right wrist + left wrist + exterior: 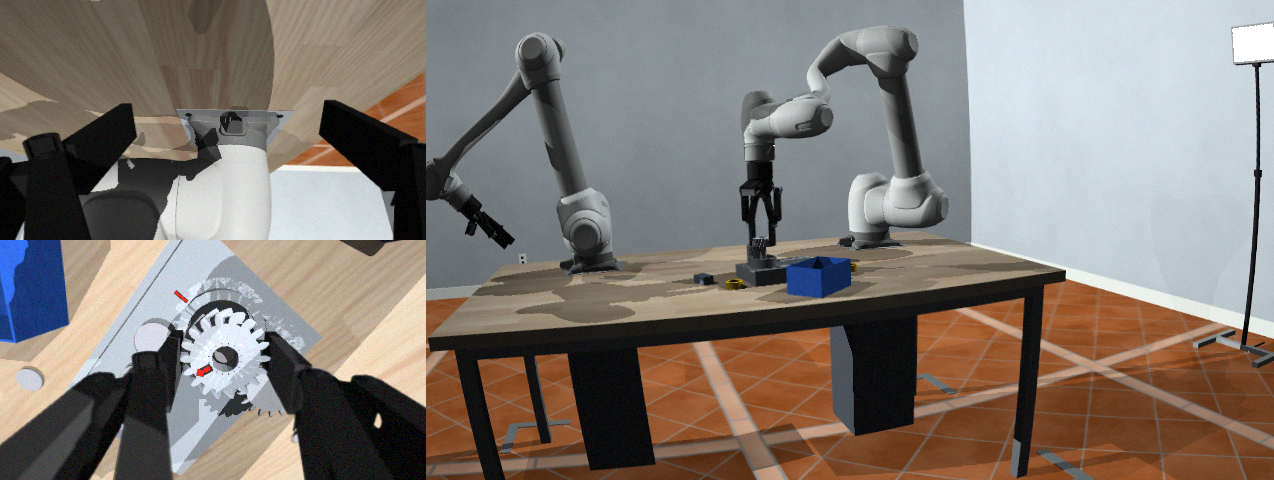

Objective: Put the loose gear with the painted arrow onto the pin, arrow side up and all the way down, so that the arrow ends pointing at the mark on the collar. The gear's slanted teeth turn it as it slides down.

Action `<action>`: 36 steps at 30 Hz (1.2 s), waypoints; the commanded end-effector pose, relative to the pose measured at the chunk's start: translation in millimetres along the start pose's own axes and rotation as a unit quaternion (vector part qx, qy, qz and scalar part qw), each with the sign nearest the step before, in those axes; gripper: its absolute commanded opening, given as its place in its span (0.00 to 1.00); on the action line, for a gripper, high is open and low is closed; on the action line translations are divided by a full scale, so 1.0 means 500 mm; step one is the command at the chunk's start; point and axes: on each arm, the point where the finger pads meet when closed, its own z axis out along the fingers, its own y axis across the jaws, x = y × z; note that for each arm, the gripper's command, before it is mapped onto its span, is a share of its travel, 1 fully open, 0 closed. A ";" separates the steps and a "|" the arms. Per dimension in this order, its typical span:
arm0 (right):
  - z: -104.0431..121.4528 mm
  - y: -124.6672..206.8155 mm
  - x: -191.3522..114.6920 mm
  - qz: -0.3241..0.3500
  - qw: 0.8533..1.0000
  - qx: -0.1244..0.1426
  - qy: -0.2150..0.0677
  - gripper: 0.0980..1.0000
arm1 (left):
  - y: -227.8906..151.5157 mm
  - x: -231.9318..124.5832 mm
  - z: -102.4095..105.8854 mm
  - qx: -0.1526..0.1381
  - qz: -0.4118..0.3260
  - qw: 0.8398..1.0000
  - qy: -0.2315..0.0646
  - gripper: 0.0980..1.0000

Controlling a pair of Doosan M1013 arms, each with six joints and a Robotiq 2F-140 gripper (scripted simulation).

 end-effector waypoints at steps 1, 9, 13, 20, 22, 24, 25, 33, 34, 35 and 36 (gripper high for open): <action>-0.001 0.000 0.000 0.000 1.000 0.000 0.001 1.00 | 0.000 0.001 -0.002 0.000 0.000 1.000 0.001 0.00; -0.001 0.000 0.000 0.000 1.000 0.000 0.001 1.00 | 0.000 0.001 -0.002 0.000 0.000 1.000 0.001 1.00; -0.001 0.000 0.000 0.000 1.000 0.000 0.001 1.00 | 0.000 0.001 -0.002 0.000 0.000 1.000 0.001 1.00; -0.001 0.000 0.000 0.000 1.000 0.000 0.001 1.00 | 0.000 0.001 -0.002 0.000 0.000 1.000 0.001 1.00; -0.001 0.000 0.000 0.000 1.000 0.000 0.001 1.00 | 0.000 0.001 -0.002 0.000 0.000 1.000 0.001 1.00; -0.001 0.000 0.000 0.000 1.000 0.000 0.001 1.00 | 0.000 0.001 -0.002 0.000 0.000 1.000 0.001 1.00; -0.001 0.000 0.000 0.000 1.000 0.000 0.001 1.00 | 0.000 0.001 -0.002 0.000 0.000 1.000 0.001 1.00; -0.001 0.000 0.000 0.000 1.000 0.000 0.001 1.00 | 0.000 0.001 -0.002 0.000 0.000 1.000 0.001 1.00; -0.001 0.000 0.000 0.000 1.000 0.000 0.001 1.00 | 0.000 0.001 -0.002 0.000 0.000 1.000 0.001 1.00; -0.001 0.000 0.000 0.000 1.000 0.000 0.001 1.00 | 0.000 0.001 -0.002 0.000 0.000 1.000 0.001 1.00; -0.001 0.000 0.000 0.000 1.000 0.000 0.001 1.00 | 0.000 0.001 -0.002 0.000 0.000 1.000 0.001 1.00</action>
